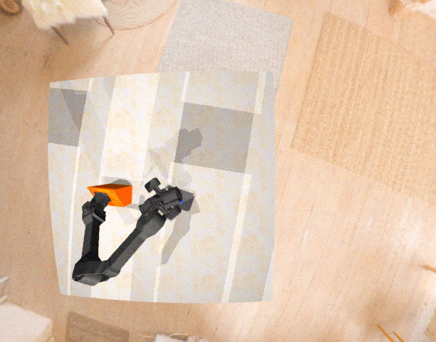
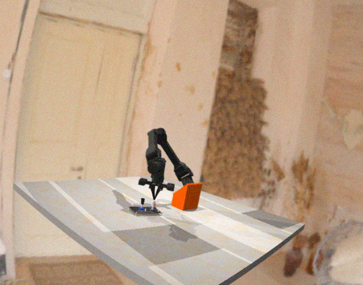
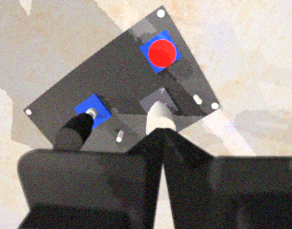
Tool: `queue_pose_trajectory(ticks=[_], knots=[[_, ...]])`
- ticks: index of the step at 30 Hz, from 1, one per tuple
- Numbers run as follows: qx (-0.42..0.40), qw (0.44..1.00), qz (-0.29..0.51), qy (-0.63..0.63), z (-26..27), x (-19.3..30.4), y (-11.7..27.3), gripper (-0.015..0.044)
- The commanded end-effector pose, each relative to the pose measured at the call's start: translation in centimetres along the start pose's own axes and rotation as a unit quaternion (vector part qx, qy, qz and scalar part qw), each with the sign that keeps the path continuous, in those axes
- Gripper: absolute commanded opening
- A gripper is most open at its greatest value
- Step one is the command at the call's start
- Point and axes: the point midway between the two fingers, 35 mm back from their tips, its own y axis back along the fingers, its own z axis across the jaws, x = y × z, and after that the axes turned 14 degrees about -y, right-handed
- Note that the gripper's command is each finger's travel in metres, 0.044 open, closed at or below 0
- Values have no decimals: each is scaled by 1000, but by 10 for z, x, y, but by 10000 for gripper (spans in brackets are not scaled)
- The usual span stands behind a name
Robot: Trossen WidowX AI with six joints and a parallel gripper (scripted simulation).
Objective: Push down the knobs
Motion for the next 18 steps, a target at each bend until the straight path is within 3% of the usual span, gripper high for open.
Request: queue_pose_trajectory(ticks=[1, 18], knots=[[-2, 1000, 0, 2, 1, 0, -1, 0], [-2, 1000, 0, 2, 1, 0, -5, 0]])
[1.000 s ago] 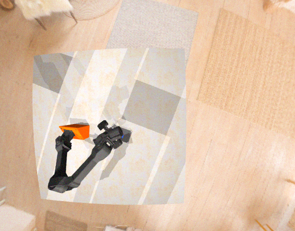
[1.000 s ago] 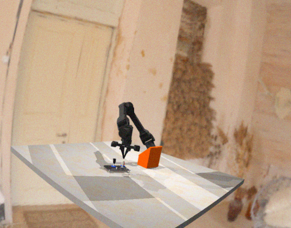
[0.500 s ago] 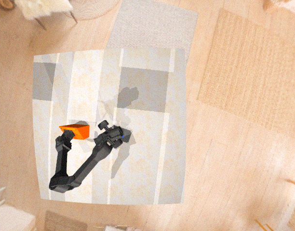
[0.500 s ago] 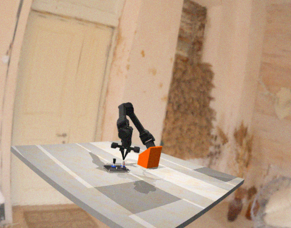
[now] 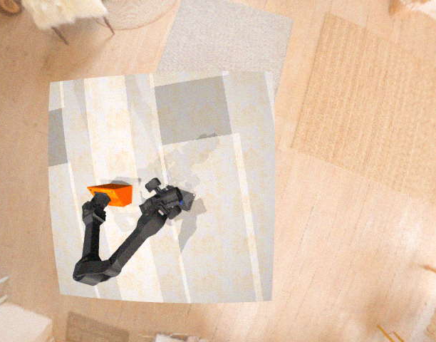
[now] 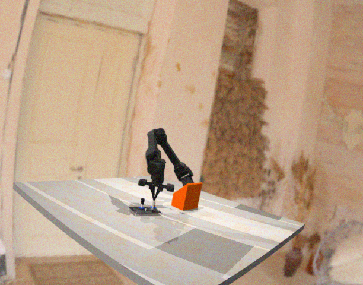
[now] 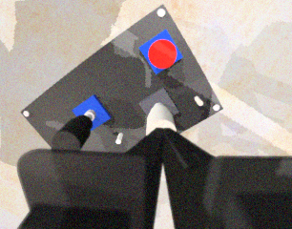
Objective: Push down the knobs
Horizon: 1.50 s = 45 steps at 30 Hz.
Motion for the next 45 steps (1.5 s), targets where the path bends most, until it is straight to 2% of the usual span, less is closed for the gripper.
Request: queue_pose_trajectory(ticks=[1, 45], knots=[[-2, 1000, 0, 2, 0, 0, -1, 0], [-2, 1000, 0, 2, 1, 0, -5, 0]])
